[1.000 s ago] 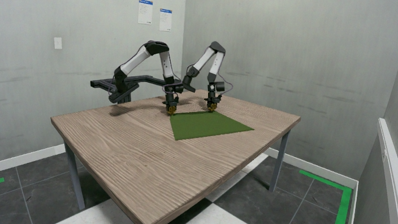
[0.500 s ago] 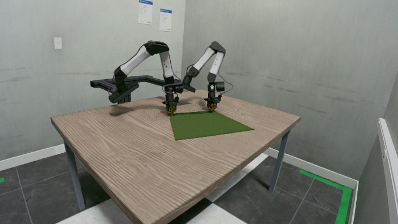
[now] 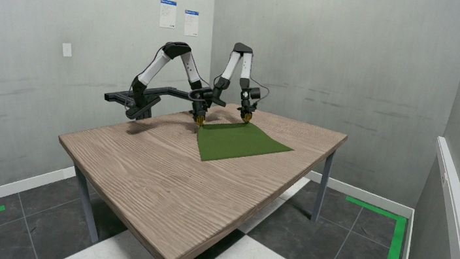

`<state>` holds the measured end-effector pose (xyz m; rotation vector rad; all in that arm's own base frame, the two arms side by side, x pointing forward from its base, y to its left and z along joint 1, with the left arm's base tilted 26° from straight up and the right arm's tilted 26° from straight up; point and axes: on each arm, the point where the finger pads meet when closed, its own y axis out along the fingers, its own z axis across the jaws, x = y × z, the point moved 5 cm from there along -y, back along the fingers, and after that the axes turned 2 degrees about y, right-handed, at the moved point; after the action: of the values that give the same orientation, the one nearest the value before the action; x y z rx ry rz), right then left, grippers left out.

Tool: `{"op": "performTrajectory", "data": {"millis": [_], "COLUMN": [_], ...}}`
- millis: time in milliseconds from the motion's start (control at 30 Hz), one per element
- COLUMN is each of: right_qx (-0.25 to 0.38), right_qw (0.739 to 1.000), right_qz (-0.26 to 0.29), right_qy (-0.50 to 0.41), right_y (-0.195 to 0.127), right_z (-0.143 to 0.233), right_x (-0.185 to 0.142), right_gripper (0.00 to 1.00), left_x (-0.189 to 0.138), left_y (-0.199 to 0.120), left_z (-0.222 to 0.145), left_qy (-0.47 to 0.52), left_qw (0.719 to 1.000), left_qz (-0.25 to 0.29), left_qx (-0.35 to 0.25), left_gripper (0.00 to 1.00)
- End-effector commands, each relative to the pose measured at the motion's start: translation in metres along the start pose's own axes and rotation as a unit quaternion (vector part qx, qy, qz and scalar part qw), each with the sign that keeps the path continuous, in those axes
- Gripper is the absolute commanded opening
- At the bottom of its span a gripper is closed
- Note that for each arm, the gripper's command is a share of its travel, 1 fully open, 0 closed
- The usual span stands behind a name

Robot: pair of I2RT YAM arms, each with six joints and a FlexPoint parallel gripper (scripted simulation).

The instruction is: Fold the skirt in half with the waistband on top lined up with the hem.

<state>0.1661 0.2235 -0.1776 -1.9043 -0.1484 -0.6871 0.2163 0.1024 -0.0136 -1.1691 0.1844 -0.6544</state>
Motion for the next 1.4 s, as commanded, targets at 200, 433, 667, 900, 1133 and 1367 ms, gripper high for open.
{"op": "performTrajectory", "data": {"millis": [200,433,667,900,1133,1367], "right_qx": [-0.021,-0.012,-0.013,-0.015,-0.027,-0.029], "right_qw": [1.0,1.0,1.0,1.0,1.0,1.0], "right_qz": [-0.001,-0.005,-0.006,-0.009,-0.005,-0.004], "right_qy": [-0.013,-0.003,-0.002,-0.001,-0.009,-0.009], "right_y": [-0.004,-0.038,-0.047,-0.036,0.013,0.084], "right_z": [-0.007,0.005,0.006,0.007,0.005,-0.003], "right_x": [0.0,0.054,0.088,0.17,0.204,0.231], "right_gripper": [0.02,0.02,0.02,0.02,0.02,0.02], "left_x": [-0.003,0.047,0.107,0.186,0.21,0.215], "left_y": [-0.003,-0.033,-0.036,-0.003,0.042,0.112], "left_z": [-0.001,0.004,0.001,0.002,0.014,0.019], "left_qy": [-0.006,-0.006,-0.003,-0.001,-0.015,-0.011], "left_qw": [1.0,1.0,1.0,1.0,0.999,1.0], "left_qz": [0.017,0.011,0.021,0.021,0.028,0.019], "left_qx": [-0.006,0.002,-0.008,-0.009,-0.006,0.0], "left_gripper": [0.02,0.02,0.02,0.02,0.02,0.02]}}
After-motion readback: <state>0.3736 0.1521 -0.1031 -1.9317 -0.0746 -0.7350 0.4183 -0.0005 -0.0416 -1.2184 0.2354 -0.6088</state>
